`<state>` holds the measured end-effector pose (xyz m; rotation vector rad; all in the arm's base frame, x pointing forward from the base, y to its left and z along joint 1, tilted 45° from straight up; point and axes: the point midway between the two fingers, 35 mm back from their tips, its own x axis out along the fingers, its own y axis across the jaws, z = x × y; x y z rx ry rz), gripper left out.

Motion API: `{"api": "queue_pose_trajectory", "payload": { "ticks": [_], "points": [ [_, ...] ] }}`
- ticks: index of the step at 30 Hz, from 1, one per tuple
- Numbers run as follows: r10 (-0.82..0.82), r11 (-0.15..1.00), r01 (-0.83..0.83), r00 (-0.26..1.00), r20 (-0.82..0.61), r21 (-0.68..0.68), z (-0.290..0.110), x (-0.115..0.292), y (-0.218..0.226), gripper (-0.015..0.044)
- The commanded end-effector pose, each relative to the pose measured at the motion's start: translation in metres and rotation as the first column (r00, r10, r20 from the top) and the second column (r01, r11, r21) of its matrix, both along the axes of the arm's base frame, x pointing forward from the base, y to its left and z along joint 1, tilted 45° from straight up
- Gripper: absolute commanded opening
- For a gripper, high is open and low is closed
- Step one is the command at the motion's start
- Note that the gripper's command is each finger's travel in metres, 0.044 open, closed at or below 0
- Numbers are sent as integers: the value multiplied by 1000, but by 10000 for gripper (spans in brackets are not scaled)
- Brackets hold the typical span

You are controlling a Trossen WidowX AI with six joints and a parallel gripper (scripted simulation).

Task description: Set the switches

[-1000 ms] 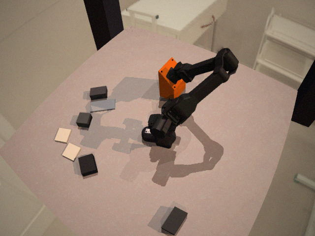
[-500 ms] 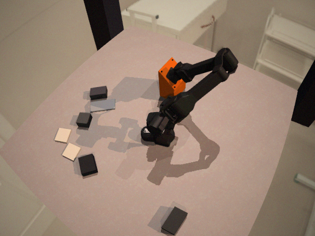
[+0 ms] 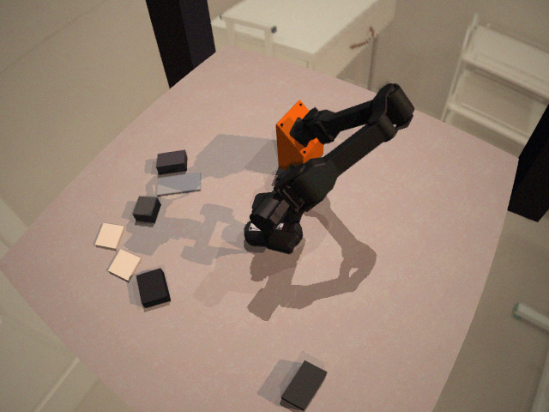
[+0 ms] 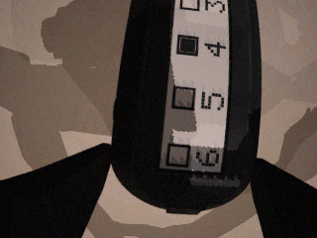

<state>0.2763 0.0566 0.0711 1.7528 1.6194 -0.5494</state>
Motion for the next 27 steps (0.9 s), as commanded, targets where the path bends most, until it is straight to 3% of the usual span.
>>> {"api": "queue_pose_trajectory", "payload": {
  "ticks": [1, 27],
  "points": [
    [-10, 1000, 10, 1000, 12, -10, 2, 4, -9, 336],
    [-10, 1000, 10, 1000, 12, -12, 3, 4, -30, 336]
  ]
}}
